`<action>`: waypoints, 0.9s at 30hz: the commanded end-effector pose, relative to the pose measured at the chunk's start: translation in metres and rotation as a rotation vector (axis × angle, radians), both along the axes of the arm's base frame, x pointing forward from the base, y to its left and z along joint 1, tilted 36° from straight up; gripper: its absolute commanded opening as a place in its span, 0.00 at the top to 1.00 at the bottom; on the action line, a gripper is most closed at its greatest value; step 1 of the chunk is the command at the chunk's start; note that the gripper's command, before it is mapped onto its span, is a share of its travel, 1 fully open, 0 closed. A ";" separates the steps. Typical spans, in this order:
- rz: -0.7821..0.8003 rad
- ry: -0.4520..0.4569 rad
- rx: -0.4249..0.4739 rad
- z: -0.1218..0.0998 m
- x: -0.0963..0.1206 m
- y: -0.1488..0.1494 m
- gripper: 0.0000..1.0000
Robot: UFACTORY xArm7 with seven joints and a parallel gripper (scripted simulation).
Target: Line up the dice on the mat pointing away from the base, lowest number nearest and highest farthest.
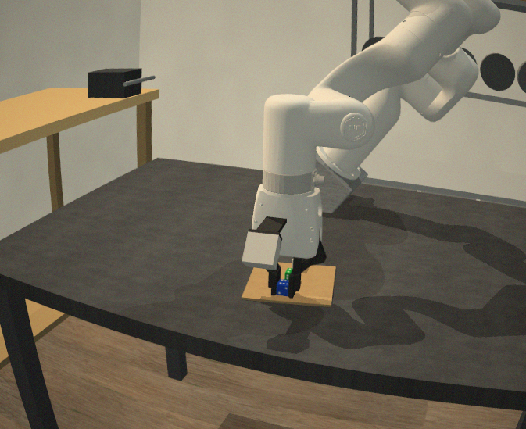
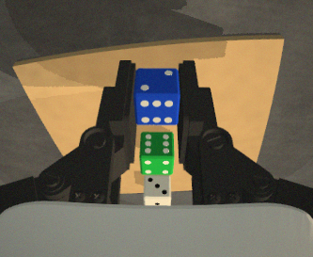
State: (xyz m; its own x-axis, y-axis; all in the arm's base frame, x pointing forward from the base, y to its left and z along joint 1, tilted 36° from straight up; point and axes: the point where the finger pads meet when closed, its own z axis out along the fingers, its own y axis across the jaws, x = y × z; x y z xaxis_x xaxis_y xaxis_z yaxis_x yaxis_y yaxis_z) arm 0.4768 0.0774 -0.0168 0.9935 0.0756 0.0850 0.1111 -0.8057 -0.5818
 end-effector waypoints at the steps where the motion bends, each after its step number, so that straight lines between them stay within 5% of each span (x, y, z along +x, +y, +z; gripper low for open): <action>1: -0.003 -0.003 -0.002 0.001 0.002 -0.002 0.85; 27: -0.003 -0.003 -0.002 -0.002 0.002 0.000 0.85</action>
